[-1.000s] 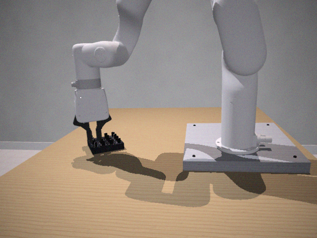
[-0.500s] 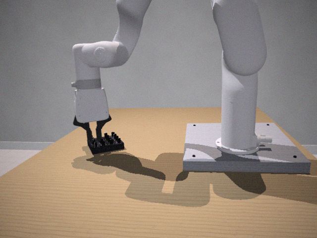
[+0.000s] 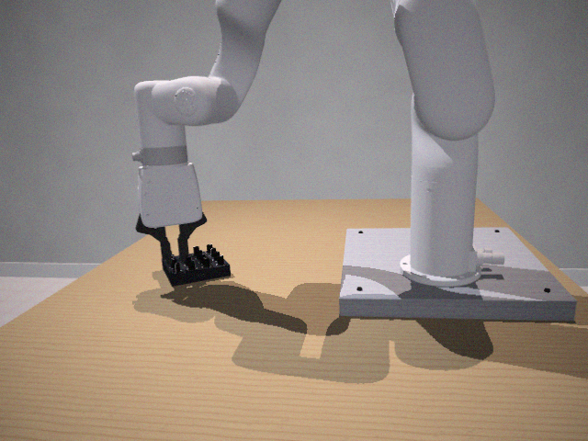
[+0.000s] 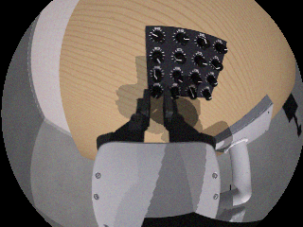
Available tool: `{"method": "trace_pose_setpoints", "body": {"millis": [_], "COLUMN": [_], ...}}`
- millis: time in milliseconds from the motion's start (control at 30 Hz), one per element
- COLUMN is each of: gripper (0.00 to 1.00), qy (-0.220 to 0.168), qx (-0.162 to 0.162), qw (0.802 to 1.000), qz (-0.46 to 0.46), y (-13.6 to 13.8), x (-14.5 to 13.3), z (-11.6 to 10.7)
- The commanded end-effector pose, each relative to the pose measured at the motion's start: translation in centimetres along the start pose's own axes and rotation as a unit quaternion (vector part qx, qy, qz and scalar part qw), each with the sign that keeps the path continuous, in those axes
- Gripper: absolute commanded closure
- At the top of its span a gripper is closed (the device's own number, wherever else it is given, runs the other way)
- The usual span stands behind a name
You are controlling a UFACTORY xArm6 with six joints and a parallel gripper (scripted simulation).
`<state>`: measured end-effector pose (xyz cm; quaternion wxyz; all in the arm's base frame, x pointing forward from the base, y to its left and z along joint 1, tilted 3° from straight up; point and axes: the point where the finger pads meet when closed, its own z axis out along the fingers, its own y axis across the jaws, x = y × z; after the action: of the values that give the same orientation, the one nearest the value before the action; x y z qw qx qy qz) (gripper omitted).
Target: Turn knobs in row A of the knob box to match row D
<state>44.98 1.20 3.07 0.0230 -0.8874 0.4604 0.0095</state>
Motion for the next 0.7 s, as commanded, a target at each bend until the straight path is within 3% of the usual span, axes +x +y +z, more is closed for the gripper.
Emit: {"method": "trace_pose_setpoints", "body": {"millis": [0, 667], "gripper": [0.81, 0.81], "qy": [0.001, 0.001], "qx": [0.002, 0.002], "qw": [1.000, 1.000], "qz": [0.000, 0.000], "y": [-0.13, -0.13], "x": [0.09, 0.09], "z": [-0.15, 0.27]}}
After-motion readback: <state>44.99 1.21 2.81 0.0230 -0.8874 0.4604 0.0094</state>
